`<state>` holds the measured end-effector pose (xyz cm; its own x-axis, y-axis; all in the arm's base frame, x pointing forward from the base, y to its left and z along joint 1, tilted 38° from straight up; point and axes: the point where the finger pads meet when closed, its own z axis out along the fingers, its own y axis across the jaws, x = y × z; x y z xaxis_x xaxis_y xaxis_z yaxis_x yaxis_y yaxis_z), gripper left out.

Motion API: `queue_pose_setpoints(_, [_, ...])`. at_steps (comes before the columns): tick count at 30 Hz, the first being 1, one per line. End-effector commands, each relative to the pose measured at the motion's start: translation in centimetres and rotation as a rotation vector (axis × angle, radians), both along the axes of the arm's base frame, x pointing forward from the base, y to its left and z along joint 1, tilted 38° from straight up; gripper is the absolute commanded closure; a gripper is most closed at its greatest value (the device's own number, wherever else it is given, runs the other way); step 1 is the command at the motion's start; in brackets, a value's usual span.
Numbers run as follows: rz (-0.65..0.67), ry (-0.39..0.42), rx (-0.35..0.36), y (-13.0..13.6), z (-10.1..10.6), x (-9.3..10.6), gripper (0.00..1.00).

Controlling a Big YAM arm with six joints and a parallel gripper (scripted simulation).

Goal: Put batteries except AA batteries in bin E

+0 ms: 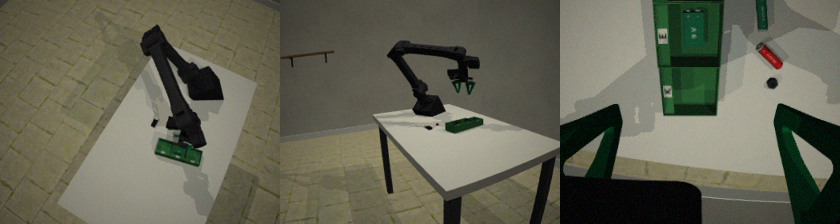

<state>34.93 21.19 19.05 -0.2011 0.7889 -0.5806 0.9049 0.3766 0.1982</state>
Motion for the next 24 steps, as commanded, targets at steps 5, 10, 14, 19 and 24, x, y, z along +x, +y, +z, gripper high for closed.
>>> queue_pose_setpoints(5, [0.007,-0.034,0.035,1.93,1.9,1.02,0.0])
queue_pose_setpoints(10, [0.008,-0.034,0.036,2.0,1.91,1.02,0.0])
queue_pose_setpoints(14, [0.009,-0.033,0.035,2.04,1.94,0.99,0.0])
queue_pose_setpoints(19, [0.011,-0.033,0.035,2.12,1.96,0.98,0.0])
queue_pose_setpoints(24, [0.013,-0.033,0.034,2.2,2.0,0.97,0.0])
